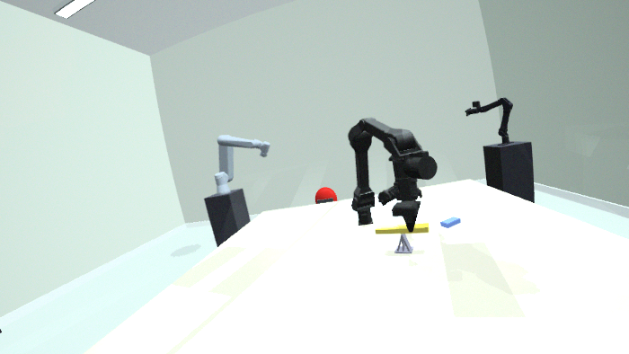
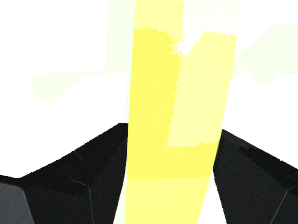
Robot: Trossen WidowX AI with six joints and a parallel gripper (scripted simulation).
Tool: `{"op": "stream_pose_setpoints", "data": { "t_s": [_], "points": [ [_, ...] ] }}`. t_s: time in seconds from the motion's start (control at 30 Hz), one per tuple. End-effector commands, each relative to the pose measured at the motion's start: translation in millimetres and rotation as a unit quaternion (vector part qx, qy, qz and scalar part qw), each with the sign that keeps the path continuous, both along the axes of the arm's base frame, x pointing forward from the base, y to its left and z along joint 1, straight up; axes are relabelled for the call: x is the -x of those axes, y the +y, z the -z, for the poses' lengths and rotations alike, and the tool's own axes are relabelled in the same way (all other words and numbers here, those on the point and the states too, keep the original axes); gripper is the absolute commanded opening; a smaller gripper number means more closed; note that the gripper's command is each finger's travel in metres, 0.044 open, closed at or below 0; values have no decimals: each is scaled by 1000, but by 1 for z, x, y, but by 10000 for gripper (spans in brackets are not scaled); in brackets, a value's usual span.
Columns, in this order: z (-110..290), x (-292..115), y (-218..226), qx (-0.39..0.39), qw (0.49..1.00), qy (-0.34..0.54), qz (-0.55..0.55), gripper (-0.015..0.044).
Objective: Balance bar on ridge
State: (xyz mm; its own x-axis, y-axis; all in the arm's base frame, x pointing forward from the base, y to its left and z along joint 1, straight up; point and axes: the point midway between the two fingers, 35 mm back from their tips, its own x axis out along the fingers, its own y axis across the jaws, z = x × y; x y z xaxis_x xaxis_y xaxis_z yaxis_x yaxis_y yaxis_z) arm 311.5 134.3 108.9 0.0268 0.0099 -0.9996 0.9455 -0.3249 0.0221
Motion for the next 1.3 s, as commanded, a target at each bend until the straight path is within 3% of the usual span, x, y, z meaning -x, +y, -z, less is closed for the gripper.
{"op": "stream_pose_setpoints", "data": {
  "t_s": [0.0,1.27],
  "points": [
    [0,0,0,0,1000,0,0,168],
    [0,0,0,0,1000,0,0,185]
  ]
}}
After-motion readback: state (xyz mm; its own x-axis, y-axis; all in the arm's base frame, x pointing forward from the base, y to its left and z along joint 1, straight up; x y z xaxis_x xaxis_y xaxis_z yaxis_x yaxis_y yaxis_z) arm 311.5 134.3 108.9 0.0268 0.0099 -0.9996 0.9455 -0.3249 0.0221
